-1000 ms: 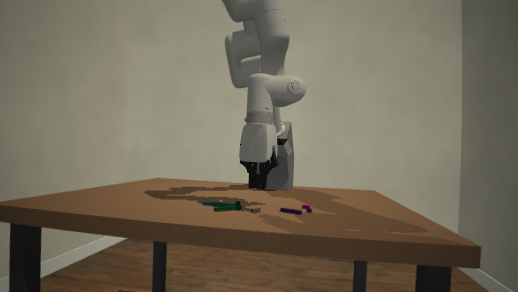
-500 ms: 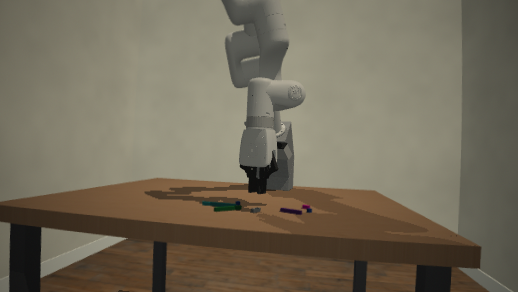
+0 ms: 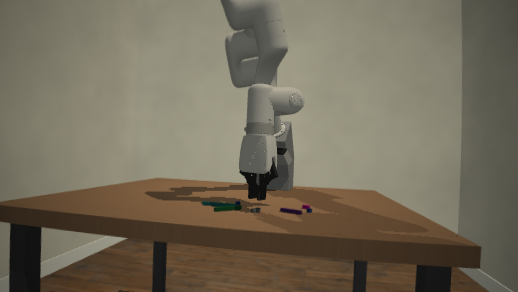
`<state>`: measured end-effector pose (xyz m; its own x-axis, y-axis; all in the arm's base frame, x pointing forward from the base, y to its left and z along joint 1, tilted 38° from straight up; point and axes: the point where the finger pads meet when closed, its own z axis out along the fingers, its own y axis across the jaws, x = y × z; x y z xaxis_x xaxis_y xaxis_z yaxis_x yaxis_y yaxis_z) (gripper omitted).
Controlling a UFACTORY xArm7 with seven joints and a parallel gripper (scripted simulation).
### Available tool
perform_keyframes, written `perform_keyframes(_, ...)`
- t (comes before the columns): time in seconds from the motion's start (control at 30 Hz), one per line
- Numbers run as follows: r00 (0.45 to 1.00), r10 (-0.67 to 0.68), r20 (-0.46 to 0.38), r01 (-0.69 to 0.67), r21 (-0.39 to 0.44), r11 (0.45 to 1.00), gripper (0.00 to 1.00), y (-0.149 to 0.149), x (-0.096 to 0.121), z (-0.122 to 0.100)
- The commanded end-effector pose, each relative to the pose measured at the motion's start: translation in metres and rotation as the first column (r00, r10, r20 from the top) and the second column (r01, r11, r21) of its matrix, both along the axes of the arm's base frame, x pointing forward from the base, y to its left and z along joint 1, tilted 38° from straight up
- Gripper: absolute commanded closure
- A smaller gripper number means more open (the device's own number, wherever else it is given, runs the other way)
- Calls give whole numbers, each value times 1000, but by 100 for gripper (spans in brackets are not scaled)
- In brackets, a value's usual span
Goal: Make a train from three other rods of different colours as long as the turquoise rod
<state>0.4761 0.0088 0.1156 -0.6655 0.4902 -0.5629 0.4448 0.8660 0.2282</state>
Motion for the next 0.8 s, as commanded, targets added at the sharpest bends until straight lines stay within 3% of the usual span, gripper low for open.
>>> perform_keyframes(0.0, 1000, 5, 15, -5, 4, 1000, 76, 0, 4, -3)
perform_keyframes(0.77, 1000, 5, 15, -5, 4, 1000, 76, -2, 12, -13)
